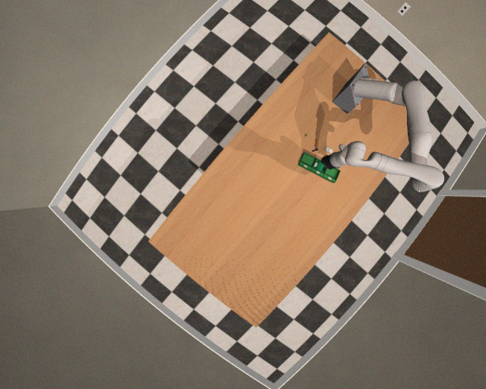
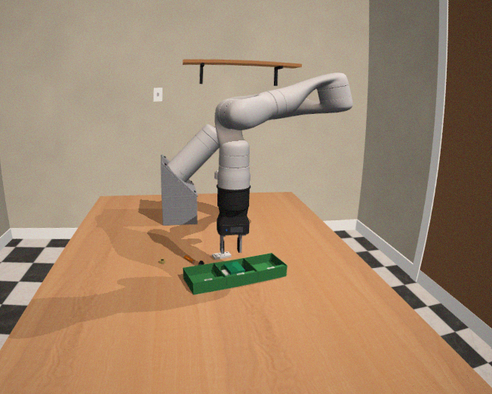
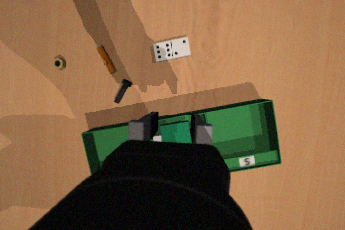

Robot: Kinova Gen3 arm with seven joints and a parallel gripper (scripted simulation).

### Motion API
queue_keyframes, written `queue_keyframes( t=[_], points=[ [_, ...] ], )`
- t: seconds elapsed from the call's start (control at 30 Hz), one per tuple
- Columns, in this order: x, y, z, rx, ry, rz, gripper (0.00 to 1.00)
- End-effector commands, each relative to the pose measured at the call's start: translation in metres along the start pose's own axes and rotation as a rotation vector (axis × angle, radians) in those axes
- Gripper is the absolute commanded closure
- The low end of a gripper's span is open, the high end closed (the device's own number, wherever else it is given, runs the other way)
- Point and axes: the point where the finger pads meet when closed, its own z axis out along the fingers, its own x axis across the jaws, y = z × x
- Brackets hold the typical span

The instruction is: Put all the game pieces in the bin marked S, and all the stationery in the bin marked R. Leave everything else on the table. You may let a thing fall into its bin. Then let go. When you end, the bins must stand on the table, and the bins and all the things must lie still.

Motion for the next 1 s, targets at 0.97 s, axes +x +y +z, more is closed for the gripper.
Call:
queue_keyframes(
  t=[0.97],
  points=[
    [-0.010,-0.091,-0.012,-0.002,0.000,1.352,0.21]
  ],
)
